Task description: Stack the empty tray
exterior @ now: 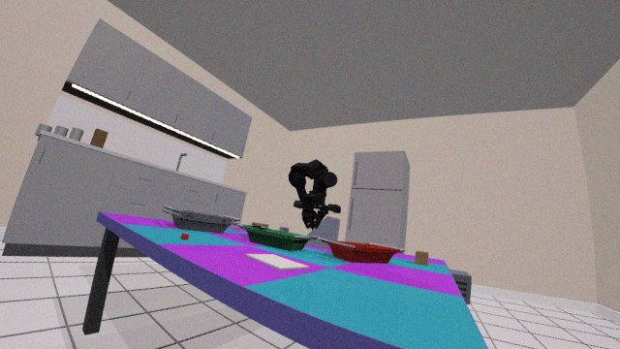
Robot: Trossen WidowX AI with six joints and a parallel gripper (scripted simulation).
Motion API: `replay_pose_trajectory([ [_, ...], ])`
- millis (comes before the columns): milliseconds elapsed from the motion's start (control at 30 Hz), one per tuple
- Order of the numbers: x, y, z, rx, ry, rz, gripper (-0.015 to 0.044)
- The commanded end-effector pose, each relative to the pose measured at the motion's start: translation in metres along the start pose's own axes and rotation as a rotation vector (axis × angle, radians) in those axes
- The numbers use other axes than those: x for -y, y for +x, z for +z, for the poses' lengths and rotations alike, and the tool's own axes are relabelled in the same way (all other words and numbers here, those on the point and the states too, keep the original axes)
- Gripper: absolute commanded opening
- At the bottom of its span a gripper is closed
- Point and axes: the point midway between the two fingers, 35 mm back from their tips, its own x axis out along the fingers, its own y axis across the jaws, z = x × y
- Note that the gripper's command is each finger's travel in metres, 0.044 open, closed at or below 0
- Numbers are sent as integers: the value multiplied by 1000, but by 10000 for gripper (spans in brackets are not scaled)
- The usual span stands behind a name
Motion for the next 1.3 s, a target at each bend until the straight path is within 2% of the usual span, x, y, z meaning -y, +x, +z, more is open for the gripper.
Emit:
replay_pose_trajectory([
  [0, 2, 6, 0, -15, -9, -1, 85],
  [533, 3, 62, -1, -15, -8, -3, 85],
  [867, 3, 62, -1, -15, -8, -3, 85],
  [1067, 15, 38, -1, -15, -8, -3, 85],
  [1267, 25, 31, 0, -16, -9, -3, 85],
])
